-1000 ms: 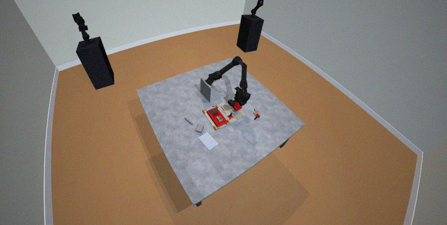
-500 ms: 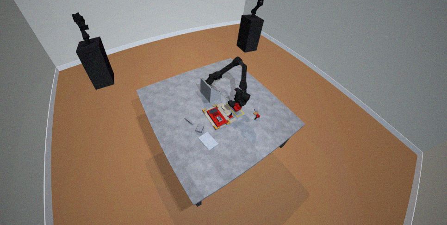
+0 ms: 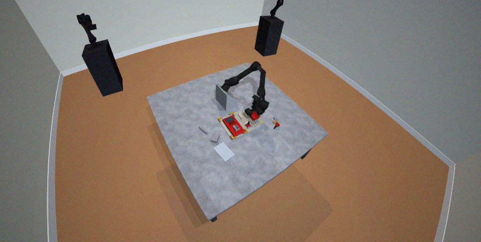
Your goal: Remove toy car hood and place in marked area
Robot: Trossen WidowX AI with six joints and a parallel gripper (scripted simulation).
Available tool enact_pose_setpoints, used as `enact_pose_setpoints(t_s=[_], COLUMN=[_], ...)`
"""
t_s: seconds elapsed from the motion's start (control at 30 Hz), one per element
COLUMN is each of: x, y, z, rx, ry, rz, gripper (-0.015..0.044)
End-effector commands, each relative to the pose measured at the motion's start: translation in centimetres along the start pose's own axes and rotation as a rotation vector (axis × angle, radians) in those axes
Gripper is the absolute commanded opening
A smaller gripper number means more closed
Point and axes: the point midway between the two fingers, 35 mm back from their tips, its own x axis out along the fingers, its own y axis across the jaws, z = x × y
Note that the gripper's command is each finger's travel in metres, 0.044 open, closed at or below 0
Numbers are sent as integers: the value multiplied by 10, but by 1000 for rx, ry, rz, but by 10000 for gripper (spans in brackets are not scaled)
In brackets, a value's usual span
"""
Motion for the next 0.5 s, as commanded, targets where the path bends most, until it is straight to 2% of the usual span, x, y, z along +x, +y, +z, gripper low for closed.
enact_pose_setpoints(t_s=[0.0,0.47], x=[3,9], y=[-2,-2], z=[-1,-1], rx=[7,7], ry=[3,3], rz=[-5,-4], gripper=[0,0])
